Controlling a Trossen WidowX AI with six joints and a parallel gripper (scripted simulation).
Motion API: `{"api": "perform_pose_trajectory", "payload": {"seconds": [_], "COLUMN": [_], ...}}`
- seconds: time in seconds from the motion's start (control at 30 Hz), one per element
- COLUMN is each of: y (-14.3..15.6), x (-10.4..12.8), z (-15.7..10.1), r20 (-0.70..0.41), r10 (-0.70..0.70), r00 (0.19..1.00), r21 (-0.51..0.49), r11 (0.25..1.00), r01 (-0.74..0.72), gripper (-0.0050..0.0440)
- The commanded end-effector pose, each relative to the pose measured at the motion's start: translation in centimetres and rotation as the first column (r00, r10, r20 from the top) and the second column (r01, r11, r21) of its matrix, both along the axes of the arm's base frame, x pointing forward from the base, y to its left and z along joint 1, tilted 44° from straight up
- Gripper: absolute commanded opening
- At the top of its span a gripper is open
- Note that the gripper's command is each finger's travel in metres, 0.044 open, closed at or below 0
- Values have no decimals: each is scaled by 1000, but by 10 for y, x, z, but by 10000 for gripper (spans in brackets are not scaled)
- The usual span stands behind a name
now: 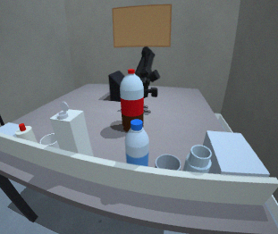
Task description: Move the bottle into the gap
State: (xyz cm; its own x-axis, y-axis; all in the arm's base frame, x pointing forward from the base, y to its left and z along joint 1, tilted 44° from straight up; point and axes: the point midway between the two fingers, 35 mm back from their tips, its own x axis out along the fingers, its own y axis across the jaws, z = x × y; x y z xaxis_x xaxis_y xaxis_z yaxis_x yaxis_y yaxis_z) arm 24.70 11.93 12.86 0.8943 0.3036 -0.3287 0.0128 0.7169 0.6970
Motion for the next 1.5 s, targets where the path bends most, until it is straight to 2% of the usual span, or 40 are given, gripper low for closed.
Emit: {"api": "perform_pose_trajectory", "payload": {"seconds": [0.0,1.47], "y": [4,40], "x": [5,38], "z": [2,-37], "r20": [8,9], "r10": [-4,-4], "r00": [1000,1000], "r21": [7,7], "r11": [1000,1000], "r01": [4,4], "gripper": [-50,-50]}}
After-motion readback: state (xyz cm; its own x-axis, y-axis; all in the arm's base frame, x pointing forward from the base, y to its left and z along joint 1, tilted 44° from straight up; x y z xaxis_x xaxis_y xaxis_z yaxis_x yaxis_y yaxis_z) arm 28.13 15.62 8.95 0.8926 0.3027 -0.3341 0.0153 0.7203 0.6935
